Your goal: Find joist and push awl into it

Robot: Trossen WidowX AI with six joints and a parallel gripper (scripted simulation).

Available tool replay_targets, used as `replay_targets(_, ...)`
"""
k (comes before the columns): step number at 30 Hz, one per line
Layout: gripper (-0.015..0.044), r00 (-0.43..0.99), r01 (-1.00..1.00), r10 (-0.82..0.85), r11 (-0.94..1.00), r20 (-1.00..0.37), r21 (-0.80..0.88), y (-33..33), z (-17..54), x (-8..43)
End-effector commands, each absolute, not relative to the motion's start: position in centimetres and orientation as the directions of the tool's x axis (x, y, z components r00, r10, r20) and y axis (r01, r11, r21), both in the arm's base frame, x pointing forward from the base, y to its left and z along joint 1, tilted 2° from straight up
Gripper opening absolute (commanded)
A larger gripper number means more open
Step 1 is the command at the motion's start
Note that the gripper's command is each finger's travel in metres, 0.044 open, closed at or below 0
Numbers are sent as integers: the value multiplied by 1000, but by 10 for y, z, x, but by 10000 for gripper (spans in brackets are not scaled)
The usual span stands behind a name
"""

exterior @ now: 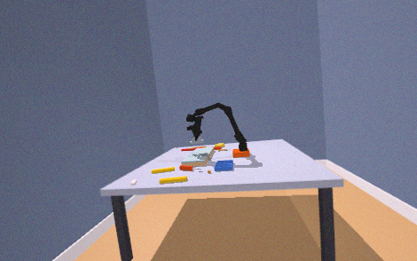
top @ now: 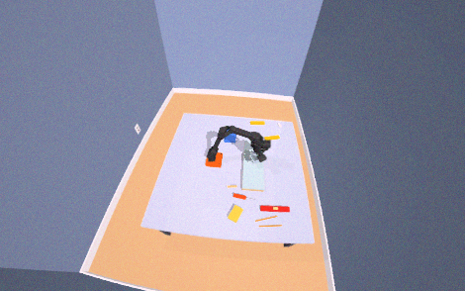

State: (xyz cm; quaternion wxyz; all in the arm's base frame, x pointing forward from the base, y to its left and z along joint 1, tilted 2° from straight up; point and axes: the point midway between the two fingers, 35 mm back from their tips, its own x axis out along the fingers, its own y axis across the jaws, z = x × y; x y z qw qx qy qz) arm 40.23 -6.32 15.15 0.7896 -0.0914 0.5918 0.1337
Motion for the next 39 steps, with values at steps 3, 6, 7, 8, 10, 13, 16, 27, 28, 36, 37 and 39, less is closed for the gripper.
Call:
replay_targets(3,0,267,-413,131,911,-955,10,-19,155,403)
replay_targets(6,0,262,-458,145,889,-954,9,2,154,401)
replay_targets(7,0,260,-473,150,881,-954,9,9,154,400)
replay_targets(8,0,258,-487,154,873,-954,9,16,154,399)
replay_targets(10,0,253,-516,163,856,-954,9,30,154,397)
replay_targets(13,0,246,-559,176,829,-953,9,51,153,393)
replay_targets(16,0,238,-600,189,800,-953,9,71,153,388)
replay_targets(27,0,204,-736,234,677,-951,9,141,151,359)
replay_targets(28,0,200,-747,237,665,-951,9,147,150,356)
replay_targets(36,0,169,-829,265,559,-949,9,193,149,327)
replay_targets(37,0,165,-838,269,545,-949,9,198,148,323)
replay_targets(39,0,156,-856,275,517,-949,9,209,148,314)
